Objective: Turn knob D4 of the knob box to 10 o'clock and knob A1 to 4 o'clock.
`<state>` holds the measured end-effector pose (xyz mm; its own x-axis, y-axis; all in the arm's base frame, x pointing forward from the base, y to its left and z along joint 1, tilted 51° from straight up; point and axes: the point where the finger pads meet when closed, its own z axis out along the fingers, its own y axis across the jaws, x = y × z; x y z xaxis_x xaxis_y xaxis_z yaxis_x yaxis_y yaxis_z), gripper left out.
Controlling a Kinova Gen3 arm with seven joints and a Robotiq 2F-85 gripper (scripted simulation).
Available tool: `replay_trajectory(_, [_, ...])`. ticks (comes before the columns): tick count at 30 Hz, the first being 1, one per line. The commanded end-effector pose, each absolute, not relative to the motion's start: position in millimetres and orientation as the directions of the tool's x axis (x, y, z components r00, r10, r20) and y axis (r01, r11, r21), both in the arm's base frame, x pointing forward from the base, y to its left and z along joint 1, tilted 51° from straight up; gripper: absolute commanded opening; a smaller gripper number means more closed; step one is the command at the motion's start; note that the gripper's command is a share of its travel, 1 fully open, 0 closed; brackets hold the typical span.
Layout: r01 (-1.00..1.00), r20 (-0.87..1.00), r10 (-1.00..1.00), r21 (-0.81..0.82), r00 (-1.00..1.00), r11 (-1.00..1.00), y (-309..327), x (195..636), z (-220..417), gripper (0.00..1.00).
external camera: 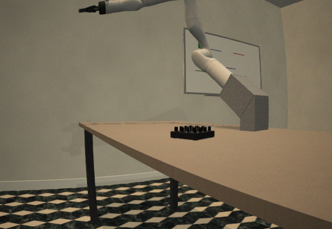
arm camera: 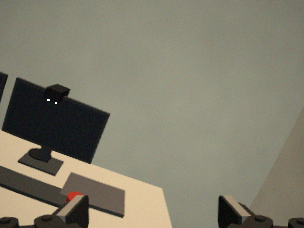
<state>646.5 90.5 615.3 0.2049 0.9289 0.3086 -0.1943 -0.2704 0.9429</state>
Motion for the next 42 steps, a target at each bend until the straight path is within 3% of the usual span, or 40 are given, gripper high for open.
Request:
replay_trajectory(1, [-0.178, 0.296, 0.932, 0.949, 0.210, -0.261, 100, 653, 600, 1.00])
replay_trajectory(29, [-0.139, 0.319, 0.915, 0.946, 0.247, -0.293, 114, 667, 546, 1.00])
replay_trajectory(30, [-0.120, 0.328, 0.906, 0.944, 0.266, -0.307, 119, 672, 521, 1.00])
replay_trajectory(42, [-0.097, 0.337, 0.895, 0.941, 0.292, -0.323, 124, 677, 489, 1.00])
